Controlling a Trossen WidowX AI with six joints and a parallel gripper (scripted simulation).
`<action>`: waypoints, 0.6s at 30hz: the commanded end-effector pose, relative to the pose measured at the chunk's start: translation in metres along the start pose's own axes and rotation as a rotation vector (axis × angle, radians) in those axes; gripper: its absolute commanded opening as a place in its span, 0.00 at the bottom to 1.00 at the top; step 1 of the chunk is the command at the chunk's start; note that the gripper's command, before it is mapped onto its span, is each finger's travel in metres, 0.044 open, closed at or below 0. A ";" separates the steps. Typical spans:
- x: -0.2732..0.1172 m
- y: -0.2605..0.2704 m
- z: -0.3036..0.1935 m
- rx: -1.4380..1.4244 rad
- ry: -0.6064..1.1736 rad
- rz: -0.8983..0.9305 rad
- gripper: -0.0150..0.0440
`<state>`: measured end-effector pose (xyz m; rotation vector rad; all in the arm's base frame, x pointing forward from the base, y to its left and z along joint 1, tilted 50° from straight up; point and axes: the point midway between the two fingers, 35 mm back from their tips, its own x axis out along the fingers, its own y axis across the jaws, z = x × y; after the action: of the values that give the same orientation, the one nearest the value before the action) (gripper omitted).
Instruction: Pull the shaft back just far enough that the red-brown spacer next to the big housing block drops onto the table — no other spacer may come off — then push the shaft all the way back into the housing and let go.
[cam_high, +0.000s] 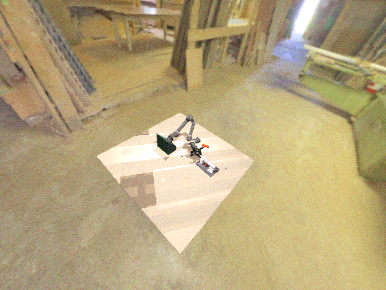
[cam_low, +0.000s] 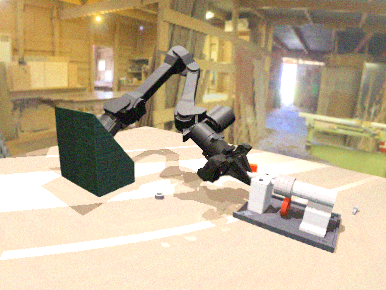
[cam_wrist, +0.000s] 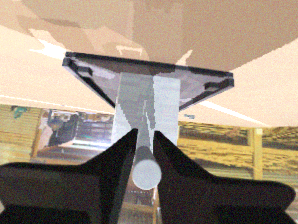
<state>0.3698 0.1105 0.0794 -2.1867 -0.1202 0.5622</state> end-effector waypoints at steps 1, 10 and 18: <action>0.002 -0.001 -0.002 -0.004 0.003 0.000 0.25; 0.003 -0.001 -0.003 -0.004 0.003 0.000 0.25; 0.001 0.000 0.000 -0.001 -0.002 0.000 0.48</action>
<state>0.3705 0.1104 0.0790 -2.1870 -0.1212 0.5640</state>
